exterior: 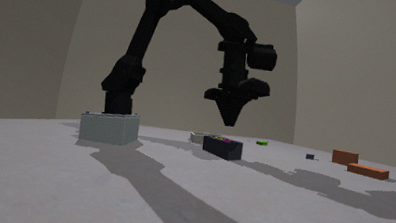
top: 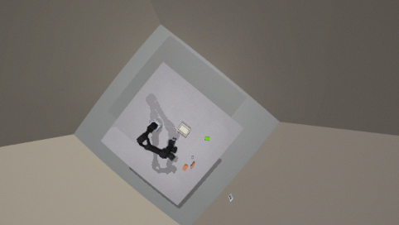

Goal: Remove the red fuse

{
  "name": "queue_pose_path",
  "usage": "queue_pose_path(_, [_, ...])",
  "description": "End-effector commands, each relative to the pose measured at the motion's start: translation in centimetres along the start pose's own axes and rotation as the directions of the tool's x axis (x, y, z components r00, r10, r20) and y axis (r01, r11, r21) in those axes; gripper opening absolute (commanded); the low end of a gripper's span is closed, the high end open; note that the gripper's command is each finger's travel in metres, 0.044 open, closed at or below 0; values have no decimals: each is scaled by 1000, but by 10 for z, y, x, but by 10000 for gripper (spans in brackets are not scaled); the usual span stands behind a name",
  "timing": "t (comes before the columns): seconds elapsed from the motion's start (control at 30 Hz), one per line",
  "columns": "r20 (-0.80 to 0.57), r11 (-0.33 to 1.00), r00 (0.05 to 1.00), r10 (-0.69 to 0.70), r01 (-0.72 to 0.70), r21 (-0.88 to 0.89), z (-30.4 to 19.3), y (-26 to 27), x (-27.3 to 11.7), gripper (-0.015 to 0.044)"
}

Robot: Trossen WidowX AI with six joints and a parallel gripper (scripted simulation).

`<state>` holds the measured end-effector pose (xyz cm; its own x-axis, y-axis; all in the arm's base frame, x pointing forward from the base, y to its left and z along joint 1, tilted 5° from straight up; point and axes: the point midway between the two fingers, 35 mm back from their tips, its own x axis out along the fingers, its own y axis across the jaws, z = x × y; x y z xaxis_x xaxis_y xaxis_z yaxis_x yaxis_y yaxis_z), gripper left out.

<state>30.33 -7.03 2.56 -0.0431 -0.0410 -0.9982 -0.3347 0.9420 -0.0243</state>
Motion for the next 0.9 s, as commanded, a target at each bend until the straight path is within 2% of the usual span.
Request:
queue_pose_path(0.0, [-3,1000,1000,7,-7,7,-1,1,5,73])
queue_pose_path(0.87, [-3,1000,1000,7,-7,7,-1,3,30,73])
